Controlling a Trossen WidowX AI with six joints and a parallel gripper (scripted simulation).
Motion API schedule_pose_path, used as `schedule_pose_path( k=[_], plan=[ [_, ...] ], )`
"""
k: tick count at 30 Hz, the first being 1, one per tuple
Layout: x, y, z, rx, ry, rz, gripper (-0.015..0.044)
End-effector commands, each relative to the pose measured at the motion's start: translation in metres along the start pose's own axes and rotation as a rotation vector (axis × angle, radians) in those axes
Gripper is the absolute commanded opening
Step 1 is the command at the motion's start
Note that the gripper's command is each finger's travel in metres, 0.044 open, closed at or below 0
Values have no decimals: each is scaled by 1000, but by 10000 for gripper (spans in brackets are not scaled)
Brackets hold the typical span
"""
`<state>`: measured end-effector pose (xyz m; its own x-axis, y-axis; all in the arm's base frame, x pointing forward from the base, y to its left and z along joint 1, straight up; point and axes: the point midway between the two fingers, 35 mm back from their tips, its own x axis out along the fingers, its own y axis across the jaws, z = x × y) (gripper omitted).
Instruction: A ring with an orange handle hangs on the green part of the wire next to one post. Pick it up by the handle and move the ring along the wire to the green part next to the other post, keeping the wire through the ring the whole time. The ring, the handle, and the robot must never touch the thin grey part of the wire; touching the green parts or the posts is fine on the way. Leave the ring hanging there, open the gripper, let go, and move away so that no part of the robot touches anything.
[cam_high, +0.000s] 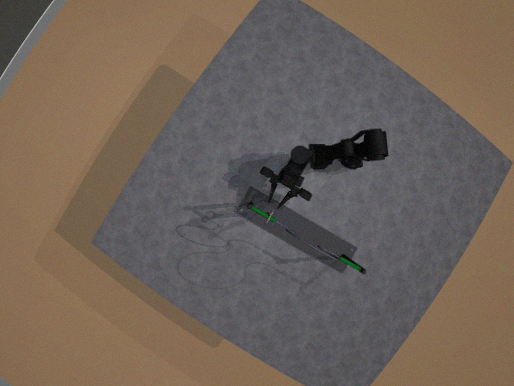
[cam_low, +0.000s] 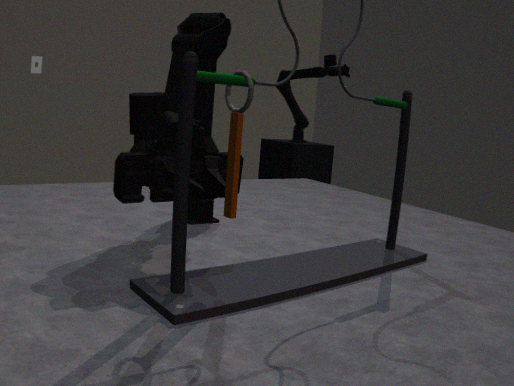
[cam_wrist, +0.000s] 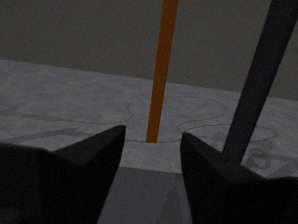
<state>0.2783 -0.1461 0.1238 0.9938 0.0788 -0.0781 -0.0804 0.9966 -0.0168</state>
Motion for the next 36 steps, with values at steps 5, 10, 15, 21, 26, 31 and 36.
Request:
schedule_pose_path(
  k=[5,10,15,21,26,31,36],
  plan=[
    [12,-3,2,1,-1,-2,160],
    [19,-3,2,1,-1,-2,160],
    [27,-4,2,0,-2,-2,160],
    [36,-4,3,0,-3,-2,160],
    [44,-4,3,0,-3,-2,160],
    [52,-3,3,1,-5,-2,160],
    [60,-2,3,1,-6,-2,160]
  ],
)
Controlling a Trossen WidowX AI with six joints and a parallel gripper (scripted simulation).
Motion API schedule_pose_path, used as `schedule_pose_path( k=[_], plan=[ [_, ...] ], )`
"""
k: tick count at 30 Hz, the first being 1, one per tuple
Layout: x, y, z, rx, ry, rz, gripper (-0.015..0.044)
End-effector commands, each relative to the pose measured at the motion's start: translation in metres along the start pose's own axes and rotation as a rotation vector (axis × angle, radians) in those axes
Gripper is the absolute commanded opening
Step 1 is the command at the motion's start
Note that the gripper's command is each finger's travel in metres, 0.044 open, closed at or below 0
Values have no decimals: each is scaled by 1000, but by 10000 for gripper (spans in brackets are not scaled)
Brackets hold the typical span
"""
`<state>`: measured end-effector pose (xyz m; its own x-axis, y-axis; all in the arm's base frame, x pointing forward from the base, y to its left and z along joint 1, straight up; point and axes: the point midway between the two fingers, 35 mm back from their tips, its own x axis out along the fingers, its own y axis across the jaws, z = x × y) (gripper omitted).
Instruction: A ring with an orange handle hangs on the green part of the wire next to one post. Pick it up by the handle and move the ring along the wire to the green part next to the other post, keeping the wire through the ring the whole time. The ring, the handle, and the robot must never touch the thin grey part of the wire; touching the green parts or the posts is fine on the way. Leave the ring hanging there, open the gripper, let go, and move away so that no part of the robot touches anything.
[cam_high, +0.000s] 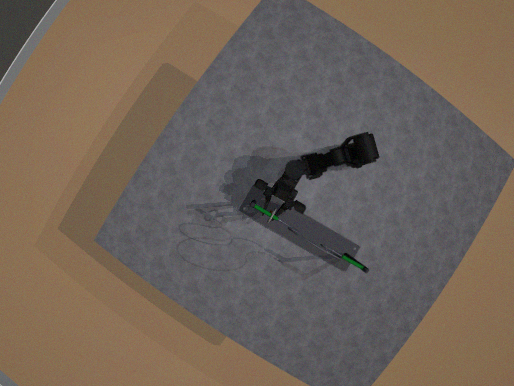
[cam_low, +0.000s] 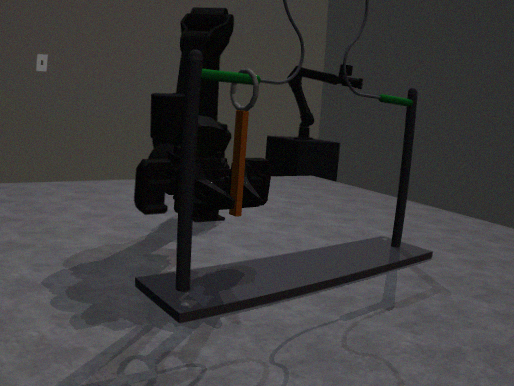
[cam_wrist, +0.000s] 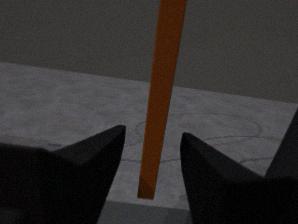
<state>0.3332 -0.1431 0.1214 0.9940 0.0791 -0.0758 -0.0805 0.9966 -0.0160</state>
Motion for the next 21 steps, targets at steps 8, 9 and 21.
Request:
schedule_pose_path(
  k=[8,9,21],
  plan=[
    [16,1,1,1,-6,-3,160],
    [16,1,1,1,-6,-3,160],
    [16,1,1,1,-6,-3,160]
  ],
)
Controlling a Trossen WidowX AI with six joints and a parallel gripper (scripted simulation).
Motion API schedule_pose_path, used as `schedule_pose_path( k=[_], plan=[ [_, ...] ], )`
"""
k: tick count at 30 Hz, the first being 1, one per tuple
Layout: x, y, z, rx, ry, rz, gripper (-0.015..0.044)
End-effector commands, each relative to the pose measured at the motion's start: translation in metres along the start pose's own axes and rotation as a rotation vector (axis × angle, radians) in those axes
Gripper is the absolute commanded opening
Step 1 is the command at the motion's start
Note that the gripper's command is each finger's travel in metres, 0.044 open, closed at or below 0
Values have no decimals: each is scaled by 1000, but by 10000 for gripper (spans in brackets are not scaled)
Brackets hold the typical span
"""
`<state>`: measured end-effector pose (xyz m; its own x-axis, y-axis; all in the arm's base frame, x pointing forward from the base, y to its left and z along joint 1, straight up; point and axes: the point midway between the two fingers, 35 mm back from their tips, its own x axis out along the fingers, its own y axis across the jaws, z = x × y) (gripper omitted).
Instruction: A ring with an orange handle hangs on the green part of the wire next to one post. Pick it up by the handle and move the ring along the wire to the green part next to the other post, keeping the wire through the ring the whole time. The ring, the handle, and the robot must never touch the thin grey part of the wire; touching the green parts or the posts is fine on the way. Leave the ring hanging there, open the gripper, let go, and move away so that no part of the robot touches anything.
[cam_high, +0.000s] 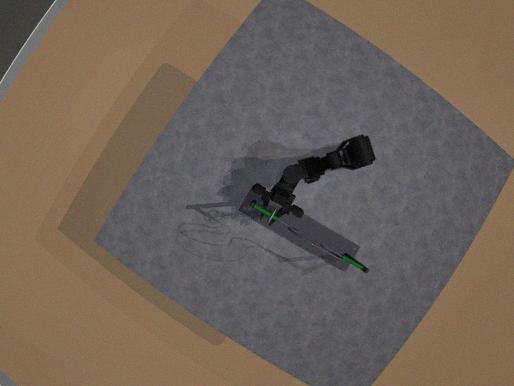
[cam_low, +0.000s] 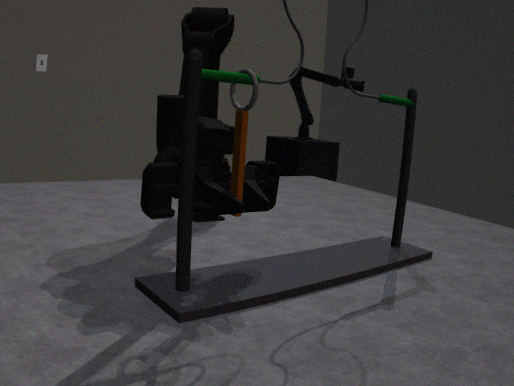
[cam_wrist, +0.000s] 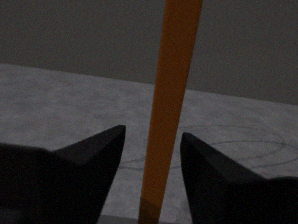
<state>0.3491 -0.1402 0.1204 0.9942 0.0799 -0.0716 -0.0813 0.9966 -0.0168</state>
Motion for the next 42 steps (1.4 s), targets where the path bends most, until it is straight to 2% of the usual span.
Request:
schedule_pose_path(
  k=[1,5,10,12,18,19,42],
  plan=[
    [0,-1,0,2,-2,-3,160],
    [0,-1,0,2,-2,-3,160],
    [0,0,0,0,0,0,29],
    [0,0,0,0,0,0,15],
    [0,0,0,0,0,0,-142],
    [0,0,0,0,0,0,-150],
    [-1,-2,13,-1,-1,-2,-150]
  ],
)
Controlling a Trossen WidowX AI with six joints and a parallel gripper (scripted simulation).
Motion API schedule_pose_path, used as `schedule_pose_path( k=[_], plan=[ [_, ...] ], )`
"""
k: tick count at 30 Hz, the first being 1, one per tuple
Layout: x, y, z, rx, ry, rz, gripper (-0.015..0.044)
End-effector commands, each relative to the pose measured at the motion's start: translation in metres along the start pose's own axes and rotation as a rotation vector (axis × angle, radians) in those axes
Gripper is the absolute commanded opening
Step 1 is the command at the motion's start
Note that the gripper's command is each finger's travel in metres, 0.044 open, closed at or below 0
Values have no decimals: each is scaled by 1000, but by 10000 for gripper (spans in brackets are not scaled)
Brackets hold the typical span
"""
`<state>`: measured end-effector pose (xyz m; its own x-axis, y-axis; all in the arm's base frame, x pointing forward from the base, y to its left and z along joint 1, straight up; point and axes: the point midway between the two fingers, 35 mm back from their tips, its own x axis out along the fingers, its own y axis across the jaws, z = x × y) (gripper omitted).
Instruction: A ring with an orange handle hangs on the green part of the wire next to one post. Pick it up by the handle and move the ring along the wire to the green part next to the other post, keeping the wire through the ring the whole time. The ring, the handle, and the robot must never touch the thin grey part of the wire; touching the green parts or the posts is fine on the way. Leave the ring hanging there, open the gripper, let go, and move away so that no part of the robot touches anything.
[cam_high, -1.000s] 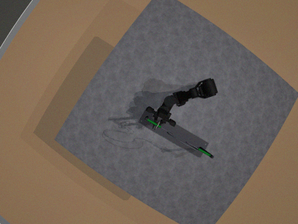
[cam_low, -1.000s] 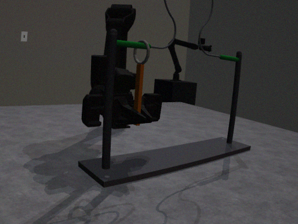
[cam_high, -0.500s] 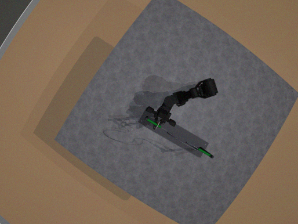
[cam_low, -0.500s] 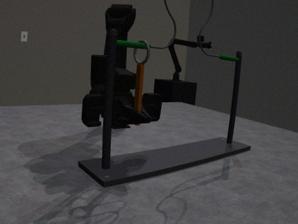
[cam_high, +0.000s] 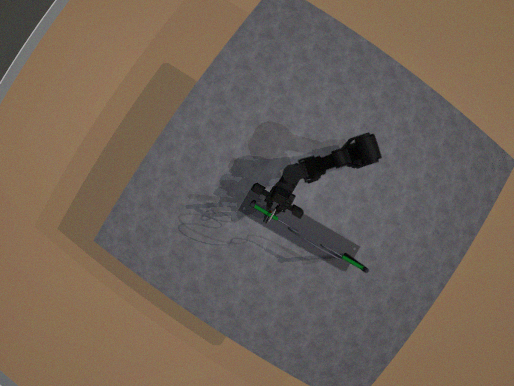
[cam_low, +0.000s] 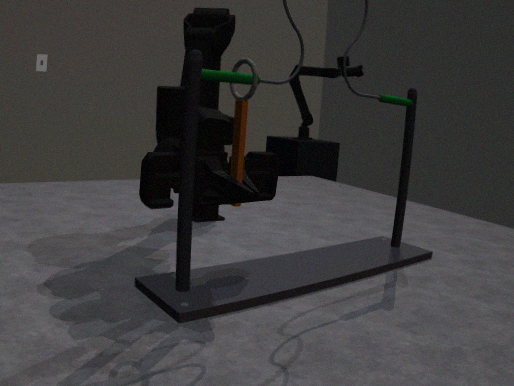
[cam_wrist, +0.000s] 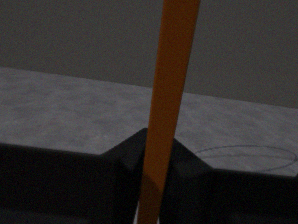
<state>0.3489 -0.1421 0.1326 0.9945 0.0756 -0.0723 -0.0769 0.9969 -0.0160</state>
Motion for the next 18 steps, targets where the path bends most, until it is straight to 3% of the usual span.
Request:
schedule_pose_path(
  k=[1,18],
  plan=[
    [0,0,1,-2,-2,3,-150],
    [0,8,1,-1,-2,3,-150]
  ],
)
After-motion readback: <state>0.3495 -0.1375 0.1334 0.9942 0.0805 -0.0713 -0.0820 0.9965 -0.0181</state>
